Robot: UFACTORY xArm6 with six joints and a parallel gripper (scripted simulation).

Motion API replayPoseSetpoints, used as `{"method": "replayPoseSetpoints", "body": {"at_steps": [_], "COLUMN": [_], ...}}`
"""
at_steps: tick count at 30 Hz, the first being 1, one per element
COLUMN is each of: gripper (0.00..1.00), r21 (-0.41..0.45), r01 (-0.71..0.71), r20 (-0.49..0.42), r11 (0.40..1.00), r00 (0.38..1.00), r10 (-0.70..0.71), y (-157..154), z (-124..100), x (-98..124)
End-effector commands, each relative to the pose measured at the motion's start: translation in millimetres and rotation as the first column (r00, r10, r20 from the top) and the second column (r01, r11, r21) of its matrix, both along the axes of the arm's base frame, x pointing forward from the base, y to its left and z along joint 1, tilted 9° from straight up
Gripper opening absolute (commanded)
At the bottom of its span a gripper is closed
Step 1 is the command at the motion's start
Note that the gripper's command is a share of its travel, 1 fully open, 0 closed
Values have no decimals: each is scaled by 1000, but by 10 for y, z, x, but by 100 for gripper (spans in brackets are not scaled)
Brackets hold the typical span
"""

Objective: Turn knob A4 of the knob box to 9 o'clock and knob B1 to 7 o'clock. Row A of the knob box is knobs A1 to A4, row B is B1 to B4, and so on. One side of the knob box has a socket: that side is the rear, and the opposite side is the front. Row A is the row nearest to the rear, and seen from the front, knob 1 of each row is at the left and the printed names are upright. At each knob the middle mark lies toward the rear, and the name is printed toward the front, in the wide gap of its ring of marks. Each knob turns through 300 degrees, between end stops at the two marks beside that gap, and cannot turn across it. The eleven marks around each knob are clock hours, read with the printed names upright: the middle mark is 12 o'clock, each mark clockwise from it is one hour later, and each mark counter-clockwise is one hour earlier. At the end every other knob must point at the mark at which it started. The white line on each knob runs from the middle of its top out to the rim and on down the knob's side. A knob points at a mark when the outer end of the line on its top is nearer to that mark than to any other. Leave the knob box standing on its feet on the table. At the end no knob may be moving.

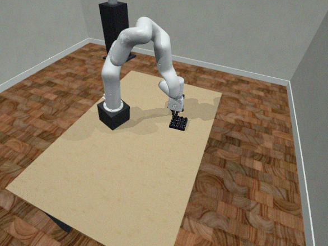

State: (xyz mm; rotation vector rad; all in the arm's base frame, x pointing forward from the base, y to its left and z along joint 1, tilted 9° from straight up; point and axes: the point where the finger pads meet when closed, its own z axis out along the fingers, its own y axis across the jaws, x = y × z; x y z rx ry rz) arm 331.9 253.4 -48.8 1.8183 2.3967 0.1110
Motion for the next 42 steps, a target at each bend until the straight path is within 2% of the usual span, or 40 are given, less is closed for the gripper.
{"method": "replayPoseSetpoints", "body": {"at_steps": [1,14,25,27,34,42], "gripper": [8,8,8,8,8,8], "r21": [-1,-20,-49,-49,-70,-94], "r01": [-20,-144,-344,-344,-493,-662], "r20": [2,-2,-14,-14,-27,-48], "r11": [1000,989,938,938,867,744], "r00": [1000,990,939,939,870,749], "r10": [20,144,343,343,493,660], "y": [8,8,8,8,8,8], "z": [10,10,10,10,10,10], "x": [9,9,9,9,9,9]}}
